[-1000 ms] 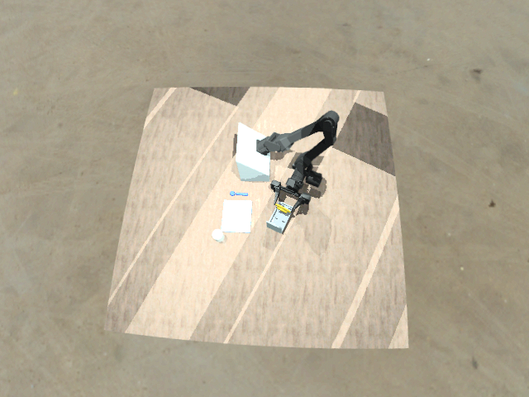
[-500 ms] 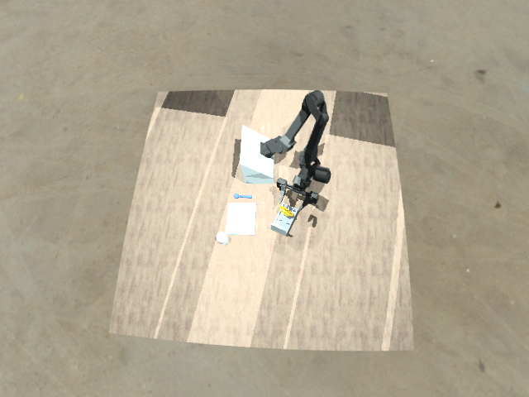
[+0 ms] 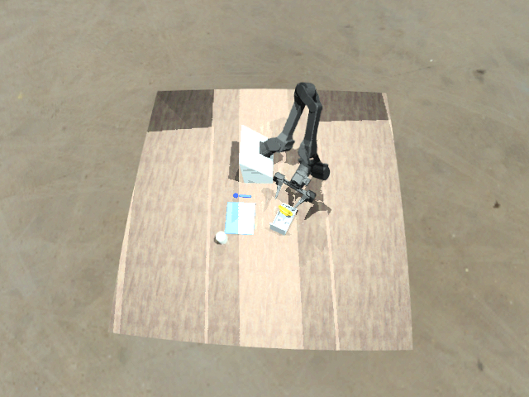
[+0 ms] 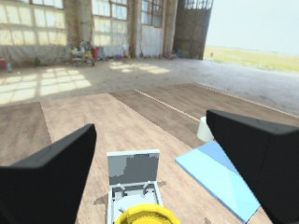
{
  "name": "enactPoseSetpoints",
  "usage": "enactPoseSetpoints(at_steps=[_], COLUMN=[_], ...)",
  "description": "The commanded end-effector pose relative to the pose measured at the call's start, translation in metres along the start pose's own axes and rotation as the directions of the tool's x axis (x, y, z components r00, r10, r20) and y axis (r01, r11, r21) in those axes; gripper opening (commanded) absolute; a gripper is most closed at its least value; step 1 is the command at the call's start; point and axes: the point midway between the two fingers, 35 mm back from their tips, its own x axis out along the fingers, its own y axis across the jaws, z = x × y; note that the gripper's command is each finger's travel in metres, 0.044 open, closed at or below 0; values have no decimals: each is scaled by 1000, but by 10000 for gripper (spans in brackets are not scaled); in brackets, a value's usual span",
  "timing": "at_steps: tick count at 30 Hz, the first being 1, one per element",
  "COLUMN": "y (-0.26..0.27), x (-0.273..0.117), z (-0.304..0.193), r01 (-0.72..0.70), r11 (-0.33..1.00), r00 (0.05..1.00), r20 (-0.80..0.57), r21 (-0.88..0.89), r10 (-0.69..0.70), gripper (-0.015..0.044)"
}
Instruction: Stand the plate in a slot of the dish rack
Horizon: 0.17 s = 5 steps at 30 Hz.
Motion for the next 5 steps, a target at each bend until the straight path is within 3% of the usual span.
enactPoseSetpoints(at_steps=[1,5], y=[-1,-8], x=[9,18], z=[2,2], r01=[44,93], r11=[994,972], r00=[998,990], r20=[-38,-84], r21=[-102,-215], r10=[-48,-114], gripper=[400,400])
